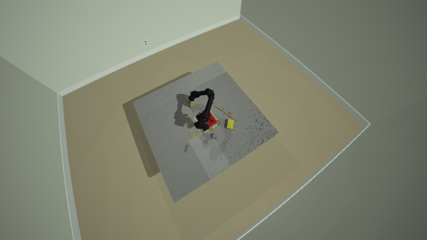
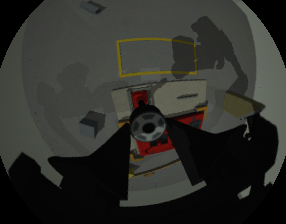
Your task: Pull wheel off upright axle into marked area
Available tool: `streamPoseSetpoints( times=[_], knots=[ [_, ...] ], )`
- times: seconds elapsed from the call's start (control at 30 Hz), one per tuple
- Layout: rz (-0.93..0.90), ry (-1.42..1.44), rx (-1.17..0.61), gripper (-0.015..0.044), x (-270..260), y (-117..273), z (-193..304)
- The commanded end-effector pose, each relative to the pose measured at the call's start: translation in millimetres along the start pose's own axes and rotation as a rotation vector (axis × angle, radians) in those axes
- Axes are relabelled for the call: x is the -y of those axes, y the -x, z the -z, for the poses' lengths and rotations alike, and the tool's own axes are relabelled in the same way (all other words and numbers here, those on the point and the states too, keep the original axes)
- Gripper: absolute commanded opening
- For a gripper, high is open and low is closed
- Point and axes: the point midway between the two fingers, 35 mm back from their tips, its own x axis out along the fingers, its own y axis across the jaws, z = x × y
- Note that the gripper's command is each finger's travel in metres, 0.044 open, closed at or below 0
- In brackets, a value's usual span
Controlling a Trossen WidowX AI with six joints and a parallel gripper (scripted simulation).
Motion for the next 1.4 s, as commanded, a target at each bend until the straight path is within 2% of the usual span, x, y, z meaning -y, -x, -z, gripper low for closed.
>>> streamPoseSetpoints(
  times=[0.0,0.6,0.8,1.13,1.37],
  knots=[
    [0.004,0.000,0.000,0.0000,1.6,-2.3,-2.9],
    [0.003,0.005,0.012,0.0000,51.5,7.1,-90.9],
    [0.003,0.006,0.011,0.0000,56.4,5.3,-97.2],
    [0.003,0.006,0.011,0.0000,55.7,-19.2,-97.6],
    [0.002,0.006,0.011,0.0000,54.0,-62.3,-98.5]
  ],
)
